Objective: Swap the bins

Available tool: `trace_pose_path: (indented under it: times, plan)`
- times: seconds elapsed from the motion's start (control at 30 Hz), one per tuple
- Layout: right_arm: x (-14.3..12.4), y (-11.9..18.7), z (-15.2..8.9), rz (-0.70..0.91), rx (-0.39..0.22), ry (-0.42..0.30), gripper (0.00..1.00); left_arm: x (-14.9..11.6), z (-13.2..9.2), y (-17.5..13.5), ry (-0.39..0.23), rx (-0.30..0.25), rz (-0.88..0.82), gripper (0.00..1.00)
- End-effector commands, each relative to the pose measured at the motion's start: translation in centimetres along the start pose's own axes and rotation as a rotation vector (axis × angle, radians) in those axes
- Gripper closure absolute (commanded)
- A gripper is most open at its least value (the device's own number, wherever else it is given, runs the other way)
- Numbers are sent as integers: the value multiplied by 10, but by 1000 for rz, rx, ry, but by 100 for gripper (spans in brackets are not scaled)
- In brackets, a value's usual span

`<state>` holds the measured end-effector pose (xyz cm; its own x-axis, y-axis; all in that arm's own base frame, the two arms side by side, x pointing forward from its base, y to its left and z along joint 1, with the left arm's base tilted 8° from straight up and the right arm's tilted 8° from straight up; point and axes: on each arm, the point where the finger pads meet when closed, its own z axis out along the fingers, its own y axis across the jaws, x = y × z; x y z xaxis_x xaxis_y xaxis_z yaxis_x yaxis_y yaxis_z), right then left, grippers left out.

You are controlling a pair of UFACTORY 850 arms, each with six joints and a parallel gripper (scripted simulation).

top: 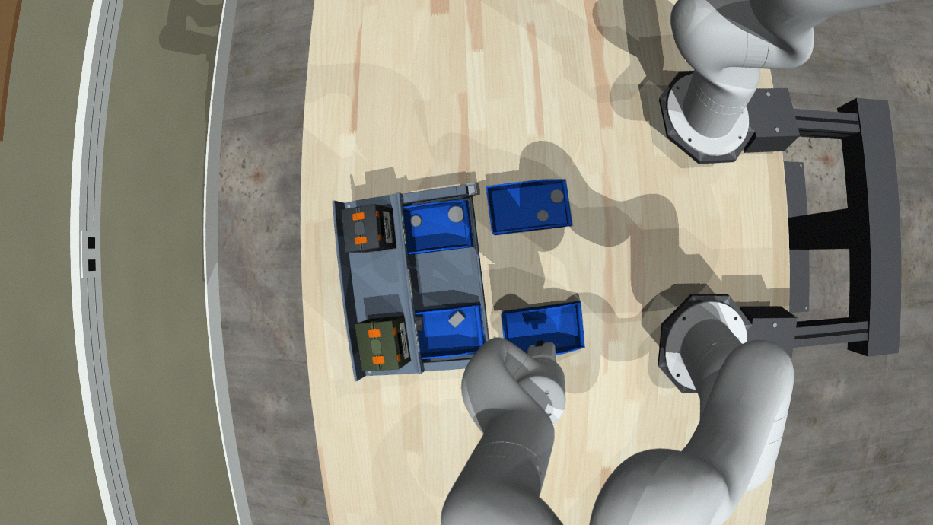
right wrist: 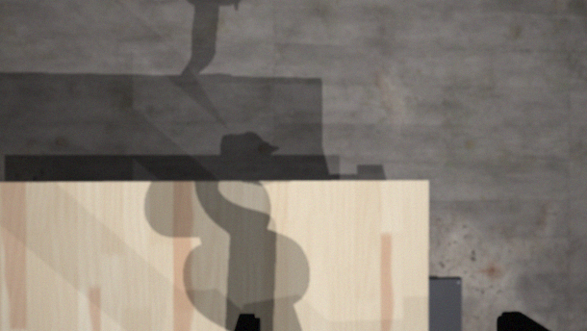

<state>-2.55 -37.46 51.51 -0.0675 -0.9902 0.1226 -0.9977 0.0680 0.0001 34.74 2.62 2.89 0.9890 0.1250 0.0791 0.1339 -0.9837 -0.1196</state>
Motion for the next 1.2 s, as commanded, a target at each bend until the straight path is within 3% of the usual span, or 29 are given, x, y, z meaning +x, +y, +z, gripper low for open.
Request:
trace_pose_path:
  times: [0.0, 0.4, 0.57, 1.17]
  plan:
    - [0, 0, -1, 0, 0, 2, 0, 1, 0, 0, 1, 0, 0, 100]
    - [0, 0, -1, 0, 0, 2, 0, 4, 0, 5, 3, 3, -85, 100]
    - [0, 0, -1, 0, 0, 2, 0, 11, 0, 20, 10, 8, -306, 100]
    - [0, 0, -1, 0, 0, 2, 0, 23, -1, 54, 24, 13, -780, 100]
